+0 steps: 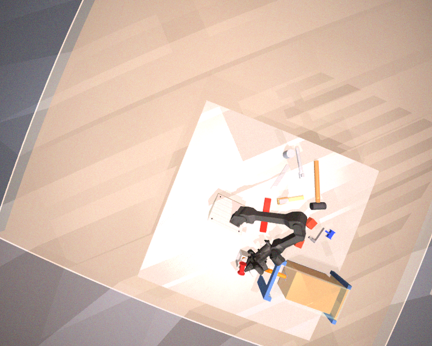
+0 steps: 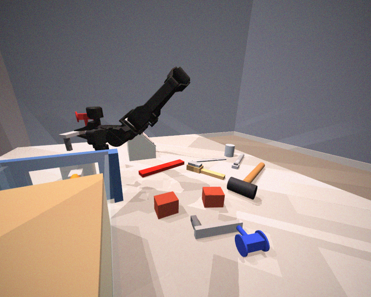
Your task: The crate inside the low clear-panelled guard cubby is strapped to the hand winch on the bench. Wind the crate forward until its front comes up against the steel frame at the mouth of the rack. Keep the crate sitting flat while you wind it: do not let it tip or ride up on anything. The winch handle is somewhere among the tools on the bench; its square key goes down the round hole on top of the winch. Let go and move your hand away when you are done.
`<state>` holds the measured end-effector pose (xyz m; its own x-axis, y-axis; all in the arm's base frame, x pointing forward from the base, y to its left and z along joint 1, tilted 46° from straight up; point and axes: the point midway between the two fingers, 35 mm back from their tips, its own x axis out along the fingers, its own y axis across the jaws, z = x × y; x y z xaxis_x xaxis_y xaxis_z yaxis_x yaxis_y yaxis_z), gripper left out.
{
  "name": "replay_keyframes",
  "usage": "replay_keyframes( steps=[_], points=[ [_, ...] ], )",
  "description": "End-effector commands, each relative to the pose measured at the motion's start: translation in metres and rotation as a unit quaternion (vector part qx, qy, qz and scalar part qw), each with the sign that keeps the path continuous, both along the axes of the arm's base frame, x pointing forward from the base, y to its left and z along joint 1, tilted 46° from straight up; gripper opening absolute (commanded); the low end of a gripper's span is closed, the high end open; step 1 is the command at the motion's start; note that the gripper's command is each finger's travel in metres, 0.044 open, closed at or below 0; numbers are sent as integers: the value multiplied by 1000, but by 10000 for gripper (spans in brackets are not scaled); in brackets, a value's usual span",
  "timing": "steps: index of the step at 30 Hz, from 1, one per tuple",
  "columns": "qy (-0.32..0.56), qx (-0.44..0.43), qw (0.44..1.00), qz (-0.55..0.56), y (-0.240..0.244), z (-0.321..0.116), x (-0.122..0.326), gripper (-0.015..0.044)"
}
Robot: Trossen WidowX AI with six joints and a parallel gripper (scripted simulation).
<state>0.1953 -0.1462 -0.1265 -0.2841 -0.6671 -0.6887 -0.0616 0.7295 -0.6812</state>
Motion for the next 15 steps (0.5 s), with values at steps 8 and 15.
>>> replay_keyframes(
  steps=[8, 15],
  points=[
    [-3, -11, 1000, -4, 13, 1, -19, 0],
    [-3, -14, 1000, -4, 17, -5, -21, 0]
  ],
)
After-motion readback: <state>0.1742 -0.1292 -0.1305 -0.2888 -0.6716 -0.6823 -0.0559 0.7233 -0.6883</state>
